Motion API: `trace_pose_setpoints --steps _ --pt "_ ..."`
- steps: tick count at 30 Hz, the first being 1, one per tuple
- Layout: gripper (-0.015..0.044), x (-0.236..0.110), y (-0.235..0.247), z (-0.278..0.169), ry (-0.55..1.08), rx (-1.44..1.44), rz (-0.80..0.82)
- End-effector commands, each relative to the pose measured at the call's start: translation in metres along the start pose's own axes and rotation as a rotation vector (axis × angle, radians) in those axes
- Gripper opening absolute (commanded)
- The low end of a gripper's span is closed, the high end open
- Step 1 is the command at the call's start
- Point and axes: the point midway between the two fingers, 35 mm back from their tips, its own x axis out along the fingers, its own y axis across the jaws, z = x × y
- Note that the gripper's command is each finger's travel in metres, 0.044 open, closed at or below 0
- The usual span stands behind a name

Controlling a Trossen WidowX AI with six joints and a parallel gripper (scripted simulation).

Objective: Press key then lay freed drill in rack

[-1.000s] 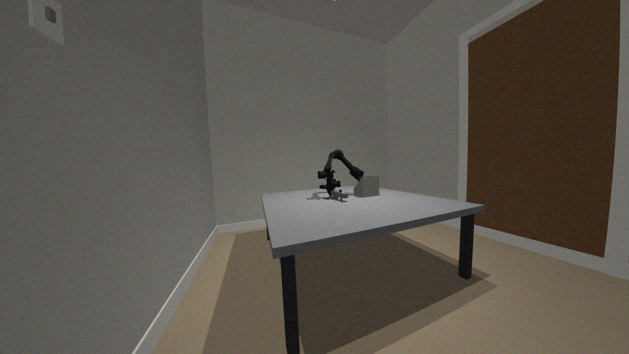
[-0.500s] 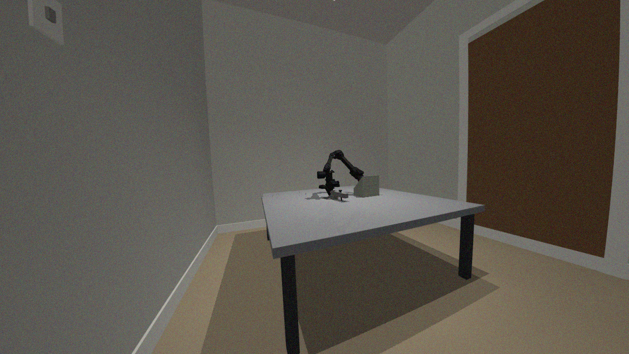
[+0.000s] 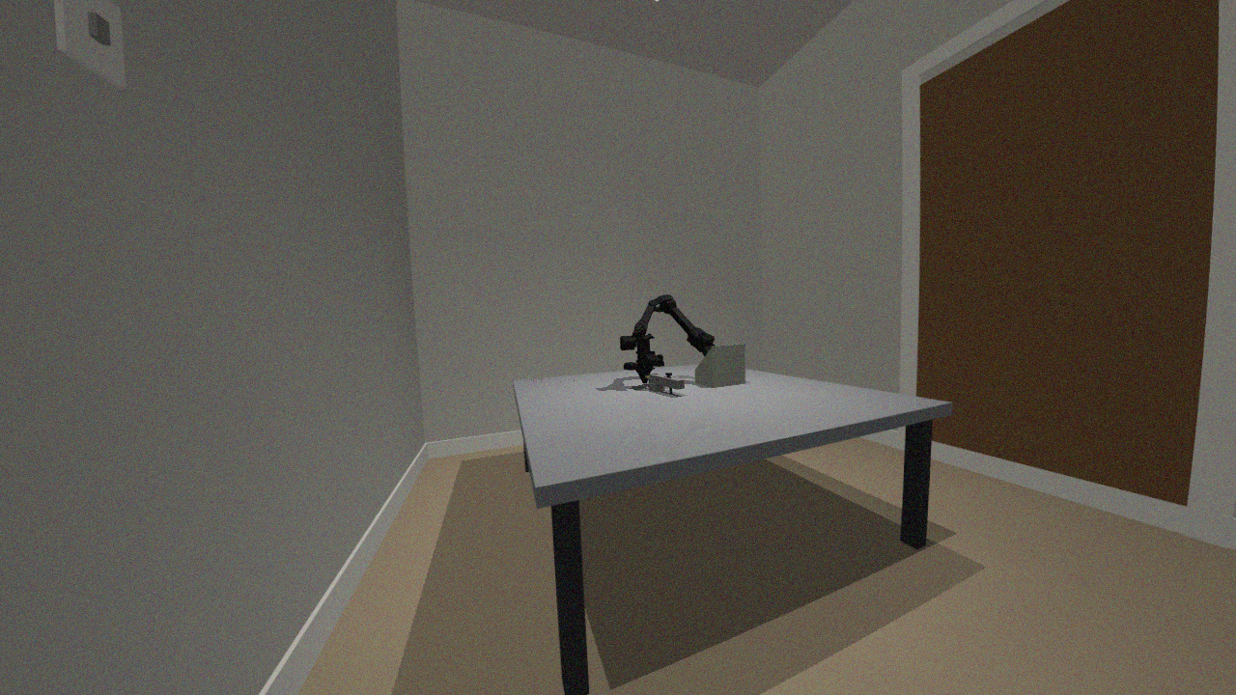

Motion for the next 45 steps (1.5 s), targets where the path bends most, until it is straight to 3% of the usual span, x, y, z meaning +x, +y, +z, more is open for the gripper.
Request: trace_pose_setpoints --steps 1,2,19,45 --pt "0.0 -0.002 -0.004 -0.006 0.001 0.003 -0.009" --pt "0.0 -0.003 -0.004 -0.007 0.002 0.003 -0.009" --pt "0.044 0.0 -0.002 0.0 0.001 0.003 -0.008" --pt "0.044 0.003 -0.004 0.01 0.001 0.003 -0.009"
